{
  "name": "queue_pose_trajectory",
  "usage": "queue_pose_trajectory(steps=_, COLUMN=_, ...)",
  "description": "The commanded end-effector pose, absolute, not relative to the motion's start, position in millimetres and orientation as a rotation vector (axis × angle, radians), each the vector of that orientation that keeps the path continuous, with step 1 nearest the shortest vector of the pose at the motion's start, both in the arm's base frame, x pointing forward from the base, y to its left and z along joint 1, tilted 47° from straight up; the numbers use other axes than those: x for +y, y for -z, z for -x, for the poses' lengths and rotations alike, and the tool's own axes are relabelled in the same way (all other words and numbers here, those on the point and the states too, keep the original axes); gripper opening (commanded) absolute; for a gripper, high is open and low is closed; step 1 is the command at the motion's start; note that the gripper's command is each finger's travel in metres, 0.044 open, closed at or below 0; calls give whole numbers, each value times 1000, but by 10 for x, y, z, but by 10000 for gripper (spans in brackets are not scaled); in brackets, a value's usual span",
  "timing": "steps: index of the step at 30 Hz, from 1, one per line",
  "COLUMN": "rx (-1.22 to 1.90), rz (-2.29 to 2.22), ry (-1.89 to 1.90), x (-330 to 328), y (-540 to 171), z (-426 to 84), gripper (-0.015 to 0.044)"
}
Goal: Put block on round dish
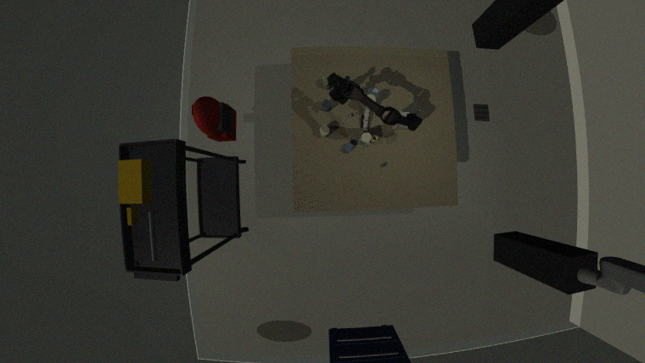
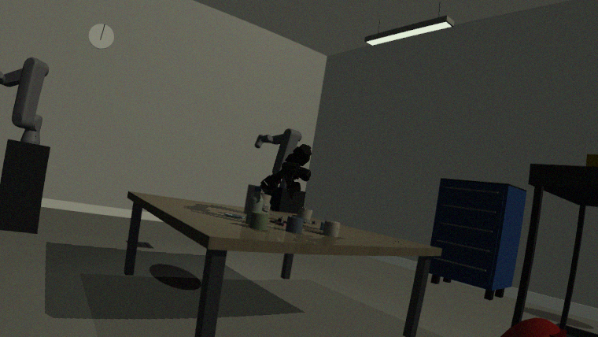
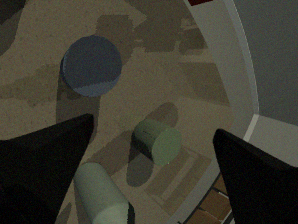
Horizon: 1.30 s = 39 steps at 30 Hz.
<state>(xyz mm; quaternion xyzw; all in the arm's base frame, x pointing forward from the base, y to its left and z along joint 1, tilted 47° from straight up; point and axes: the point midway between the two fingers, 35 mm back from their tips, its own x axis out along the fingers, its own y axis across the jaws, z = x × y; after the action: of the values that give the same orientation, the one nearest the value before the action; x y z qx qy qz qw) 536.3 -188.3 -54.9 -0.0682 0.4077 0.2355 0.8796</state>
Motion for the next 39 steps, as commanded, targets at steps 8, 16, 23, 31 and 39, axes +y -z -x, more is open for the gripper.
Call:
queue_pose_trajectory(steps=8, rx=893, rz=-44, ry=-440, x=-2197, y=69, z=-4547, gripper=440)
queue_pose_trajectory(steps=16, rx=905, rz=-290, ry=-368, x=-2209, y=-427, z=-3476, gripper=440)
queue_pose_trajectory(steps=23, rx=874, rz=-512, ry=-296, x=-1906, y=-736, z=-2622, gripper=440)
queue_pose_trajectory(steps=31, rx=792, rz=-764, ry=-204, x=-1304, y=-912, z=-1875, gripper=440)
queue_pose_trajectory(steps=39, rx=760, rz=-831, ry=-181, x=-1084, y=-925, z=-1718, gripper=440)
